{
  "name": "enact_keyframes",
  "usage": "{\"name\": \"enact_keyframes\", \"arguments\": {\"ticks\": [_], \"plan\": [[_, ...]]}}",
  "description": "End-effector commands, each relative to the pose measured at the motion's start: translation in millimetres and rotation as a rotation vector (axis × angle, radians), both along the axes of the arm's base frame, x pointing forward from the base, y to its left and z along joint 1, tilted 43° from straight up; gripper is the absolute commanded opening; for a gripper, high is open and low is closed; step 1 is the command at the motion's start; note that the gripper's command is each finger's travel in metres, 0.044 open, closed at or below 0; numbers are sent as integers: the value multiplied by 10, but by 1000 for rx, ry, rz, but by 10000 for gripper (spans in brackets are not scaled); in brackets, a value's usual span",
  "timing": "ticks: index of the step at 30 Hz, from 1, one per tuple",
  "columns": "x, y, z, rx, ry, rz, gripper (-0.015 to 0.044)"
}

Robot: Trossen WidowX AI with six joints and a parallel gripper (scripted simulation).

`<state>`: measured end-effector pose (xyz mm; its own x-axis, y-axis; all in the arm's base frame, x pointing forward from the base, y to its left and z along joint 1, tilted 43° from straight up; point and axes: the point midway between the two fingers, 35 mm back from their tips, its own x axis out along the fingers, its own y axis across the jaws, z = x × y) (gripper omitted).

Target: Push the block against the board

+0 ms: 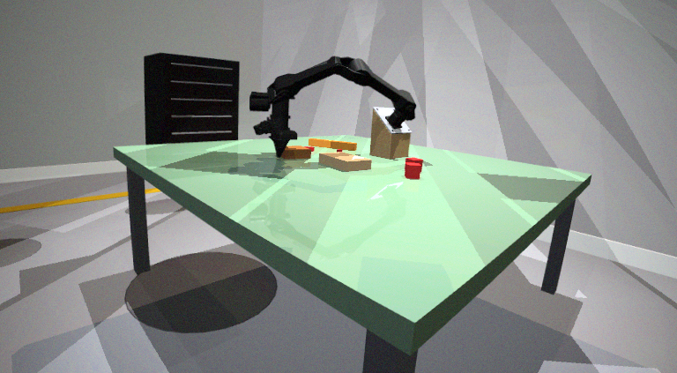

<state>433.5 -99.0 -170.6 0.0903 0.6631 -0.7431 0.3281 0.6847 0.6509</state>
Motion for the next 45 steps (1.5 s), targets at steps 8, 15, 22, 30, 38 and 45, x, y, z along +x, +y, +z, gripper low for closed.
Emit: {"name": "enact_keyframes", "arguments": {"ticks": [8,15,22,30,38,45], "plan": [[-99,38,34,5,-1,-2,0],[-173,59,43,5,-1,-2,0],[-249,82,53,5,0,-2,0],[-340,107,63,5,0,-2,0],[-435,132,71,5,1,-2,0],[-521,152,78,5,1,-2,0]]}}
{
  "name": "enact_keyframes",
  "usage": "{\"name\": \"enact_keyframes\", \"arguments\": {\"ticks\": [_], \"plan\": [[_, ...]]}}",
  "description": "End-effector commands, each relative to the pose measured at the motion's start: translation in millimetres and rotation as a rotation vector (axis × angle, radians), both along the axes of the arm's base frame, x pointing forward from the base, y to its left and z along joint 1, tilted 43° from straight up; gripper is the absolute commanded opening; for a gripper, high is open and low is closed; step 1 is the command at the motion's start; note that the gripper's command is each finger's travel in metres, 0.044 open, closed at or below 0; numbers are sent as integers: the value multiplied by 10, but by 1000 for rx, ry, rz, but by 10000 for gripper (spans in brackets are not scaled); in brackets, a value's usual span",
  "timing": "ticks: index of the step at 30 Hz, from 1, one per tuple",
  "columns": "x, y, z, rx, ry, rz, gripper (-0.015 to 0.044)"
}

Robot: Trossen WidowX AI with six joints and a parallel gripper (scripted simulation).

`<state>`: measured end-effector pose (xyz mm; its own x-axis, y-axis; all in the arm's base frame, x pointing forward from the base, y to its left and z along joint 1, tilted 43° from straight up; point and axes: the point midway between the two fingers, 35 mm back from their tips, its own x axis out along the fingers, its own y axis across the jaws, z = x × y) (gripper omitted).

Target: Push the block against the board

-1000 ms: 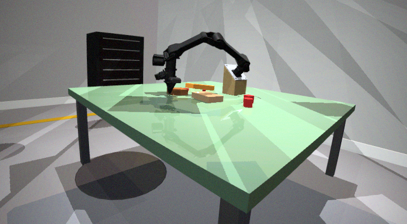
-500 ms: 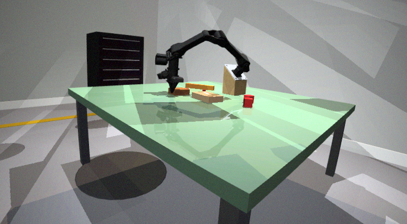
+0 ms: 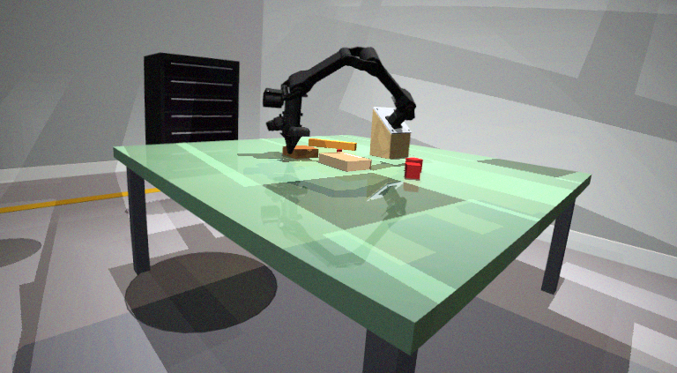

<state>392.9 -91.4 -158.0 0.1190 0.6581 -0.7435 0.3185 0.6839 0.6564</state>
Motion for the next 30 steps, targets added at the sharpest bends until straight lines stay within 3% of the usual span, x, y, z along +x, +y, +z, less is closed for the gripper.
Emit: {"name": "enact_keyframes", "arguments": {"ticks": [1,30], "plan": [[-112,75,-49,11,29,11,0],[323,-58,-106,10,26,11,0]]}}
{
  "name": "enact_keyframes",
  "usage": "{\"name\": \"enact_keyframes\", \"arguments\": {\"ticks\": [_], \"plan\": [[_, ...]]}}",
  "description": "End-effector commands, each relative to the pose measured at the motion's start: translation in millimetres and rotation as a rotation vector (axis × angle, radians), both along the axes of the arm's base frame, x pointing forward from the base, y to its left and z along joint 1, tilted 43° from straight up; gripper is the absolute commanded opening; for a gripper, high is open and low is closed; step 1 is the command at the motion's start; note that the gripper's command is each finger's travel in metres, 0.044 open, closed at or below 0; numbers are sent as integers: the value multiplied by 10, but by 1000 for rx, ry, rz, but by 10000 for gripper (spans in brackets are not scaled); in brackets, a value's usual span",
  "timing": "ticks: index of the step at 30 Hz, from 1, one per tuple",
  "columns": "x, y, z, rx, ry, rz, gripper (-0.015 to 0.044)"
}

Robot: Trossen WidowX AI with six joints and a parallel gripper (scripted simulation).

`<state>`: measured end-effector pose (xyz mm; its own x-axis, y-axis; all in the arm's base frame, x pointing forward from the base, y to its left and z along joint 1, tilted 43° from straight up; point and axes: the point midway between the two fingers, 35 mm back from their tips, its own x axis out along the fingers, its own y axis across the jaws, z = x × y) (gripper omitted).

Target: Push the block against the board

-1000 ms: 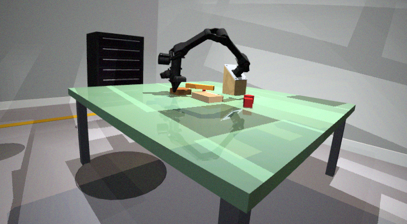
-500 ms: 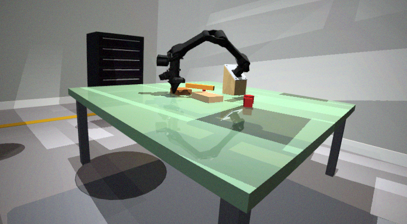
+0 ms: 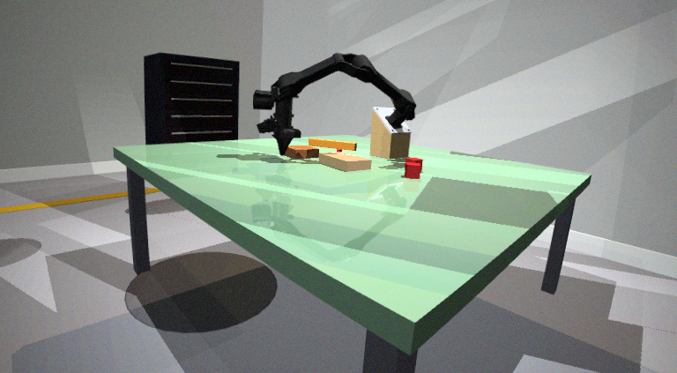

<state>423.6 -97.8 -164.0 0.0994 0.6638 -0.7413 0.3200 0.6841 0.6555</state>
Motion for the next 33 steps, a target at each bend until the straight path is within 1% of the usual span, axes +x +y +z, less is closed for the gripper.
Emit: {"name": "enact_keyframes", "arguments": {"ticks": [1,7,9,12,17,19,23,26,28,31,33], "plan": [[31,2,-47,4,11,-2,0],[119,-19,-56,4,10,-2,0],[99,-107,68,-1,3,0,0],[61,-357,343,1,10,-2,0],[57,-375,364,1,11,-2,0],[2,-429,315,4,1,-7,0],[-229,-518,204,-11,-60,77,0],[-271,-531,186,-13,-71,91,0],[-253,-450,93,-13,-71,91,0],[-221,-178,-200,-10,-72,91,0],[-220,-157,-222,-10,-72,91,0]]}}
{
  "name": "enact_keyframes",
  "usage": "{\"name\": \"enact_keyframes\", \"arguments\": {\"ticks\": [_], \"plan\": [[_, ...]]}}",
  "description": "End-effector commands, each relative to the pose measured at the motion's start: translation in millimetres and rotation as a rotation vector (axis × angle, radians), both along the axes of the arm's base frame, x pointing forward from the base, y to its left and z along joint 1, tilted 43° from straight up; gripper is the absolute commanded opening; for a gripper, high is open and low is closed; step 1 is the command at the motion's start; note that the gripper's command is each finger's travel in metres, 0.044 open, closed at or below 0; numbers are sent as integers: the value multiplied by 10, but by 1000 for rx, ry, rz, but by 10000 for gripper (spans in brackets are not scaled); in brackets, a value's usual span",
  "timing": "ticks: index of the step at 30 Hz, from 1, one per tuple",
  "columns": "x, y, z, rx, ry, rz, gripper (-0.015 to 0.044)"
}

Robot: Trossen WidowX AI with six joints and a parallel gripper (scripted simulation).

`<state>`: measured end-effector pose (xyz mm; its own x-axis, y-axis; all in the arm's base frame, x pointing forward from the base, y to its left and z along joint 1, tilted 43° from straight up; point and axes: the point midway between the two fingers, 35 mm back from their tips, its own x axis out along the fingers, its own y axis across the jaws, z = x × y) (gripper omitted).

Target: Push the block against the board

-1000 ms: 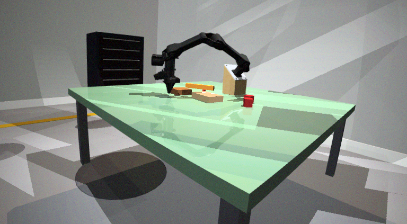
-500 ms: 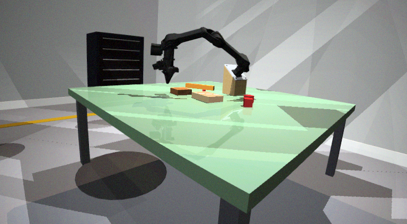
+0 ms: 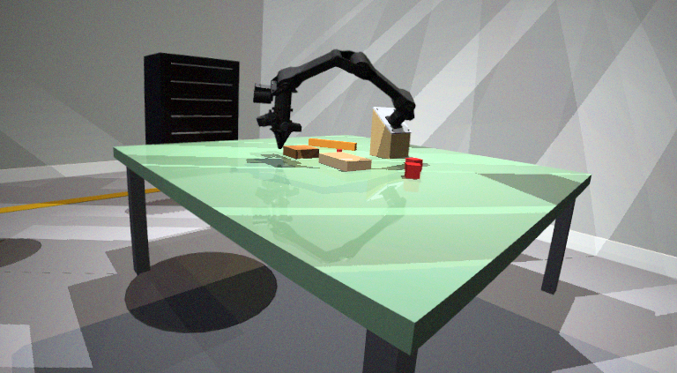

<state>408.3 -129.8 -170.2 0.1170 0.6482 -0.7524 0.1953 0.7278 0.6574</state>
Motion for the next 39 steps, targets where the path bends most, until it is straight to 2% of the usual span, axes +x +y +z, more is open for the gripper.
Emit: {"name": "enact_keyframes", "arguments": {"ticks": [1,39], "plan": [[-67,164,-160,22,28,7,0],[-480,239,-147,22,30,7,0]]}}
